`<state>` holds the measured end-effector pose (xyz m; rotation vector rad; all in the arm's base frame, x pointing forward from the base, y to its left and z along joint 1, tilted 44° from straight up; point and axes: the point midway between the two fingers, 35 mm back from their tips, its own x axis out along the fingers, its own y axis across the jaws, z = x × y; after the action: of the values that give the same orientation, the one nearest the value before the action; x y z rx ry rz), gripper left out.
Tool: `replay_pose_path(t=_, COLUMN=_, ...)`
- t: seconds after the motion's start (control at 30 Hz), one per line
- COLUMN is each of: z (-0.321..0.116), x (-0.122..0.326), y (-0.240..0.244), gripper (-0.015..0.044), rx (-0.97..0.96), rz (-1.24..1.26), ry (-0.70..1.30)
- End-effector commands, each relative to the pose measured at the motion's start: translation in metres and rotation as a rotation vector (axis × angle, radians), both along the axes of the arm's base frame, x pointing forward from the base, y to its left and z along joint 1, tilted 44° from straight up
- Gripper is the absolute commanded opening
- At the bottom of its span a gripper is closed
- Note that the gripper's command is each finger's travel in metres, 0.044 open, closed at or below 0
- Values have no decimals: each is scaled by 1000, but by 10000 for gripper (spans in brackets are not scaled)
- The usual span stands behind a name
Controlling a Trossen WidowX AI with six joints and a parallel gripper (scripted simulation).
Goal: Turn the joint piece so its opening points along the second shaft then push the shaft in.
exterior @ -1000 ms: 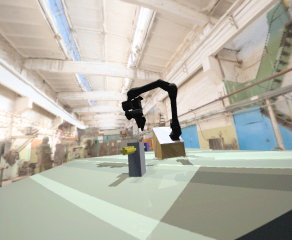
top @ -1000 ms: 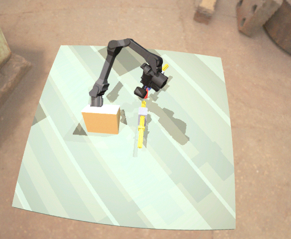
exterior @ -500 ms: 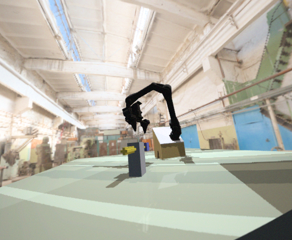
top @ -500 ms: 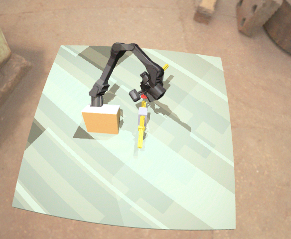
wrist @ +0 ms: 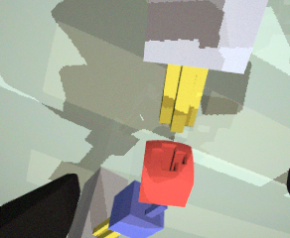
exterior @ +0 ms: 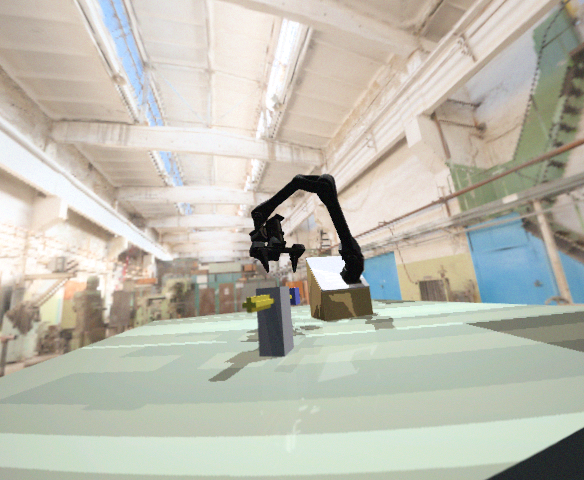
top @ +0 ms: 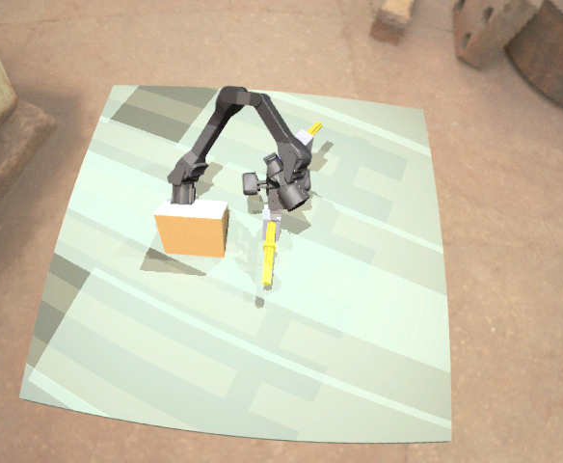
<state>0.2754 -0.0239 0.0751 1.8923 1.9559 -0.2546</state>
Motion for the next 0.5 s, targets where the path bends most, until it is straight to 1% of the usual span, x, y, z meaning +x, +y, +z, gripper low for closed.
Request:
replay_pose_path(t=0.0, z=-7, x=-1, y=-1, gripper=440, rx=40, rz=-71, ry=121)
replay_pose_path(t=0.37, z=-8, x=-1, y=-2, gripper=440, rx=45, rz=-81, ry=139)
replay_pose_path(t=0.47, z=-12, x=-1, y=-6, gripper=440, rx=33, rz=-62, ry=92)
